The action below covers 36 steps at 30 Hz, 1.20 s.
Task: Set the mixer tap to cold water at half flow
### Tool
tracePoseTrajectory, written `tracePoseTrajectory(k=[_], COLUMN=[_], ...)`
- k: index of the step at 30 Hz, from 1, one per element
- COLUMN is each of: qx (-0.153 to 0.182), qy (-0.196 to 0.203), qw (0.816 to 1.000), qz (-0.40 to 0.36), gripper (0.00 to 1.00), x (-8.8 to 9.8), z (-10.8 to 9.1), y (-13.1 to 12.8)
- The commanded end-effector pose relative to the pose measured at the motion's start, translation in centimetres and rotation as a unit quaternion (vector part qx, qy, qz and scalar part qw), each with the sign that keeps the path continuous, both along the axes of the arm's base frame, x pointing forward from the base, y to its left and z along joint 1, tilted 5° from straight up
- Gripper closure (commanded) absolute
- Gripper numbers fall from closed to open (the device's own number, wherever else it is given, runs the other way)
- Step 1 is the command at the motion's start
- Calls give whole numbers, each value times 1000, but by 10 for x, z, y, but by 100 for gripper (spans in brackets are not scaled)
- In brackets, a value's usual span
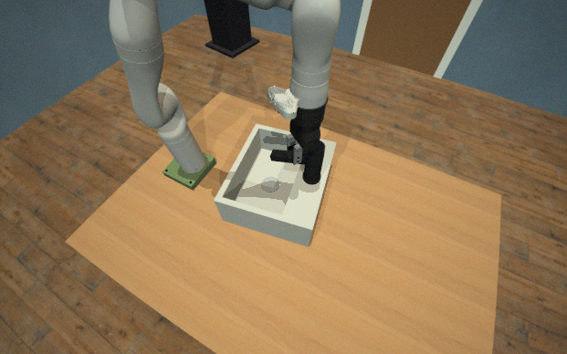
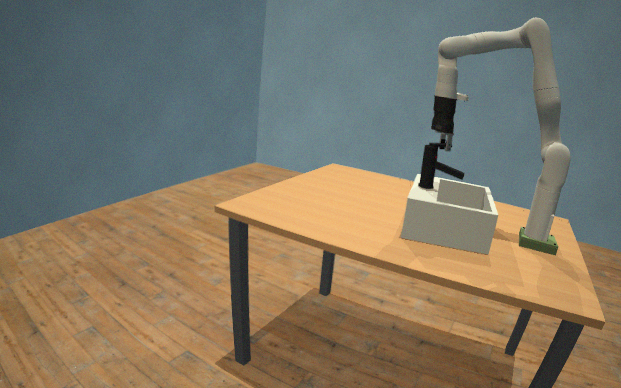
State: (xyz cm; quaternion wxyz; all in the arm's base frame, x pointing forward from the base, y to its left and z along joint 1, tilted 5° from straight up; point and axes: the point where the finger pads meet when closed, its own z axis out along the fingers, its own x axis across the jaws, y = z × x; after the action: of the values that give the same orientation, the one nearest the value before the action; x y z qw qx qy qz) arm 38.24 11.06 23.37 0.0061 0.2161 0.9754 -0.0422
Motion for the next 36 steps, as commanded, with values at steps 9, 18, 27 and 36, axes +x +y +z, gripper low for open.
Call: tracePoseTrajectory(k=[9, 18, 27, 36], qx=[0, 0, 0, 0], qy=[-1, -1, -1, -1], qw=[1000, 1000, 1000, 1000], qz=[0, 0, 0, 0], gripper=[100, 100, 100, 100], x=[0, 0, 0, 1], z=[1, 1, 1, 8], y=[0, 0, 0, 3])
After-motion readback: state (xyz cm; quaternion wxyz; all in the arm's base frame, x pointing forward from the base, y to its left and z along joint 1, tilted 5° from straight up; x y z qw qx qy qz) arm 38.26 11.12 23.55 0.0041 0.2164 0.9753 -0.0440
